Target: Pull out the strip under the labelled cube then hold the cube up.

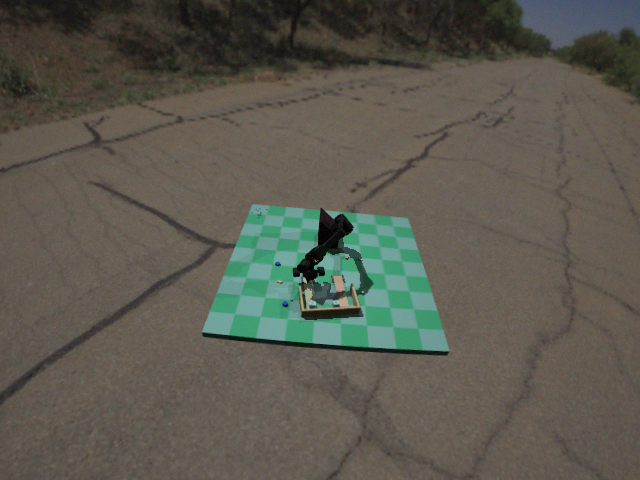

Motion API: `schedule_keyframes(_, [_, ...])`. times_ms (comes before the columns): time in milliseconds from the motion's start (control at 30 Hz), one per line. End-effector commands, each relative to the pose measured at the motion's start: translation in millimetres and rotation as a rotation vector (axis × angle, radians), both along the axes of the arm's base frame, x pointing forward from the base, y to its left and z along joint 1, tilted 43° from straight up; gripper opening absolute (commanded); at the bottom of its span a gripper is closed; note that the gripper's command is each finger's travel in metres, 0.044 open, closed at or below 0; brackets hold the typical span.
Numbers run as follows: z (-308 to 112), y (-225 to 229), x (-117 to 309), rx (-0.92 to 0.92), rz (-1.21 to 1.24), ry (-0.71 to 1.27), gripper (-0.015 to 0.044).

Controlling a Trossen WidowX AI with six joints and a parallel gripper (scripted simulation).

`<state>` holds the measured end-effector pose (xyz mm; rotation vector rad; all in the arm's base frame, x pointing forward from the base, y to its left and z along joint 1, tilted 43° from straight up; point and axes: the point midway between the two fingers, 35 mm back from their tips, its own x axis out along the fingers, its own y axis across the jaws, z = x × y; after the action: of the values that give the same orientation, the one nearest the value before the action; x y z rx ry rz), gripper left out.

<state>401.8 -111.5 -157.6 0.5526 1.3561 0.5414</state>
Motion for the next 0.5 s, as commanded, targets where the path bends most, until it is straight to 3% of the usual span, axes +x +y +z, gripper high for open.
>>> schedule_keyframes(0, [-0.7, 1.1, 0.3, 0.005, -0.004, 0.000, 0.0000])
schedule_keyframes(467, [-1.7, 2.1, 0.6, 0.005, -0.004, 0.000, 0.0000])
